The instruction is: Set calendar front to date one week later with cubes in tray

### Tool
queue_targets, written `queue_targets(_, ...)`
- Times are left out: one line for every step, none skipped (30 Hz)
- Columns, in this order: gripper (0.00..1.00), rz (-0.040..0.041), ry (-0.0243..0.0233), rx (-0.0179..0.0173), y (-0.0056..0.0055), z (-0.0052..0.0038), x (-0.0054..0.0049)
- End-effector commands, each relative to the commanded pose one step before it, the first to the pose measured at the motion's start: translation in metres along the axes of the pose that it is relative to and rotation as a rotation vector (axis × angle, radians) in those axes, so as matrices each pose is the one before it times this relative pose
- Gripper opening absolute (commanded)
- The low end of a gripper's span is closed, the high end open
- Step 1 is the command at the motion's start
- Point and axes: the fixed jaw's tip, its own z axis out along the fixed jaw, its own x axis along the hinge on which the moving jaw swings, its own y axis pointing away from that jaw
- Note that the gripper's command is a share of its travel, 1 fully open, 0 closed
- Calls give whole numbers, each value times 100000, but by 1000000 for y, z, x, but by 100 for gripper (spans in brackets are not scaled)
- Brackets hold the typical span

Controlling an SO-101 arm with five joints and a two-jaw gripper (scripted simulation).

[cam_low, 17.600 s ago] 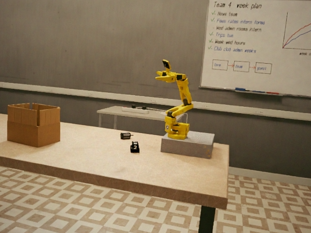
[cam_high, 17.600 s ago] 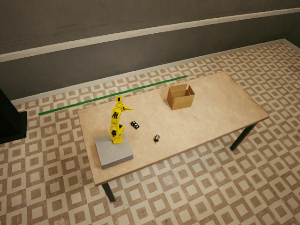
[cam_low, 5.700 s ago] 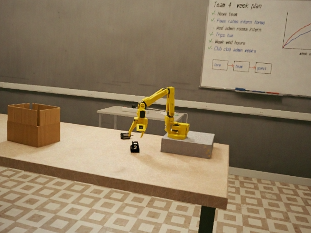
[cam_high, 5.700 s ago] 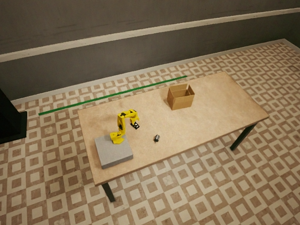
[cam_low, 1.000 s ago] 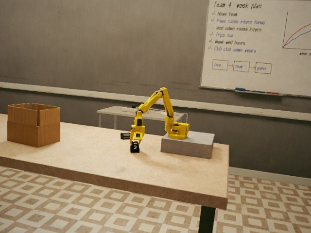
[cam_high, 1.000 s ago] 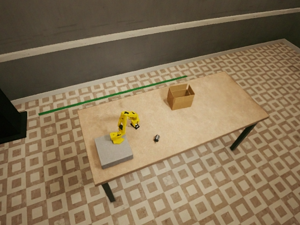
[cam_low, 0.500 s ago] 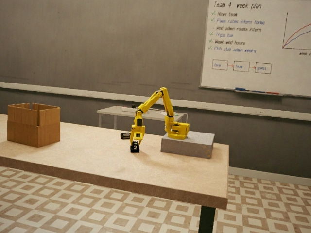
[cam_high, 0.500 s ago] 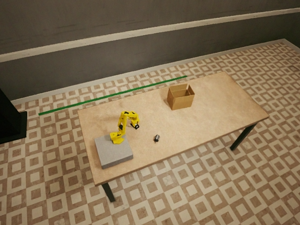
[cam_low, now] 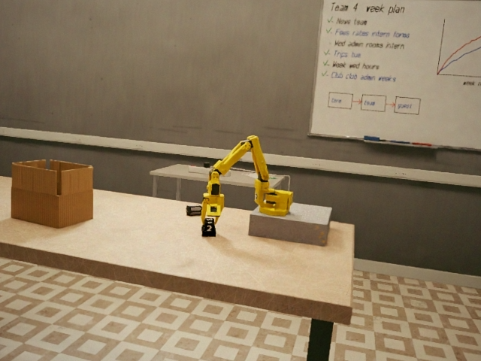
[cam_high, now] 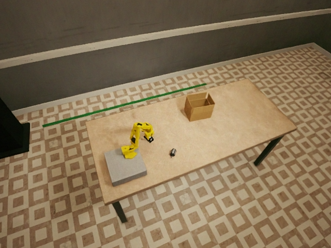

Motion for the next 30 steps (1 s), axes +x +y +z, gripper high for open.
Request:
queue_targets(0,707,-262,691,-2071,-2638,562)
queue_targets(0,0,0,0,-72,-114,-13)
queue_targets(0,0,0,0,-120,-192,-19)
queue_targets(0,0,0,0,-156,-264,-31)
queue_targets(0,0,0,0,-199,-323,-32)
queue_targets(0,0,0,0,-217,-359,-38)
queue_targets(0,0,0,0,-229,-377,-44)
queue_targets(0,0,0,3,-217,-359,-38)
queue_targets(0,0,0,0,-193,-329,-38)
queue_targets(0,0,0,0,-157,-264,-25)
queue_targets(0,0,0,0,-114,-198,-19)
queue_targets(0,0,0,0,-66,-114,-13)
queue_targets(0,0,0,0,-30,-54,-6)
queue_targets(0,0,0,0,-6,-6,0)
queue_targets(0,0,0,0,0,0,0)
queue_targets(0,0,0,0,0,0,0)
queue_targets(0,0,-1,-1,-3,-8,-4)
queue_targets(0,0,0,0,-25,-54,-6)
queue_targets(0,0,0,0,-55,-113,-7)
queue_targets(0,0,0,0,-86,-191,-13)
queue_targets(0,0,0,0,-123,-263,-25)
queue_targets(0,0,0,0,-147,-322,-26)
queue_targets(0,0,0,0,-160,-364,-26)
queue_targets(0,0,0,0,-172,-376,-32)
queue_targets(0,0,0,0,-160,-364,-26)
queue_targets(0,0,0,0,-141,-322,-26)
queue_targets(0,0,0,0,-123,-269,-25)
queue_targets(0,0,0,0,-80,-191,-13)
queue_targets(0,0,0,0,-55,-119,-7)
queue_targets(0,0,0,0,-18,-48,-6)
